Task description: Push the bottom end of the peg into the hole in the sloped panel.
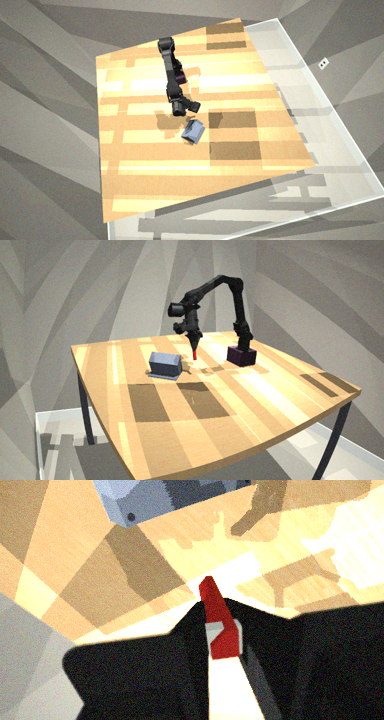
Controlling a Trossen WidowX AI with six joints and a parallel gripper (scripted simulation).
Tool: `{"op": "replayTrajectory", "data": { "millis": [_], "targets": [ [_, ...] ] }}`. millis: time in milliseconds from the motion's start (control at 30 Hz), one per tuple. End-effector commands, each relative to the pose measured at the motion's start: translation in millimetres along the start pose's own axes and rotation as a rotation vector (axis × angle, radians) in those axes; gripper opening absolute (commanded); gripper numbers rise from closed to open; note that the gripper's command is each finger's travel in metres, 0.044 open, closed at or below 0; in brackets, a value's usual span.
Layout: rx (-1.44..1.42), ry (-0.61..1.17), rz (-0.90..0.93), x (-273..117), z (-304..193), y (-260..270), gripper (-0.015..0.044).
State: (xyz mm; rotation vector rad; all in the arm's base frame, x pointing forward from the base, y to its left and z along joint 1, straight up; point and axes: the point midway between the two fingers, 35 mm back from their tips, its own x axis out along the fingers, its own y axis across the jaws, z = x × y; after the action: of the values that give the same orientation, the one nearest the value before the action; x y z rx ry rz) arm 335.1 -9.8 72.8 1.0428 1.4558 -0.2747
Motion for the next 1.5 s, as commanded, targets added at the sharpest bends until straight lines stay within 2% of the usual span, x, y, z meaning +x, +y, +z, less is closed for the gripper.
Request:
{"op": "replayTrajectory", "data": {
  "millis": [0, 1467],
  "targets": [
    [0.061, 0.002, 0.022, -2, 4, -2, 0.0],
    [0.651, 0.045, 0.233, -28, 48, -27, 0.0]
  ]
}}
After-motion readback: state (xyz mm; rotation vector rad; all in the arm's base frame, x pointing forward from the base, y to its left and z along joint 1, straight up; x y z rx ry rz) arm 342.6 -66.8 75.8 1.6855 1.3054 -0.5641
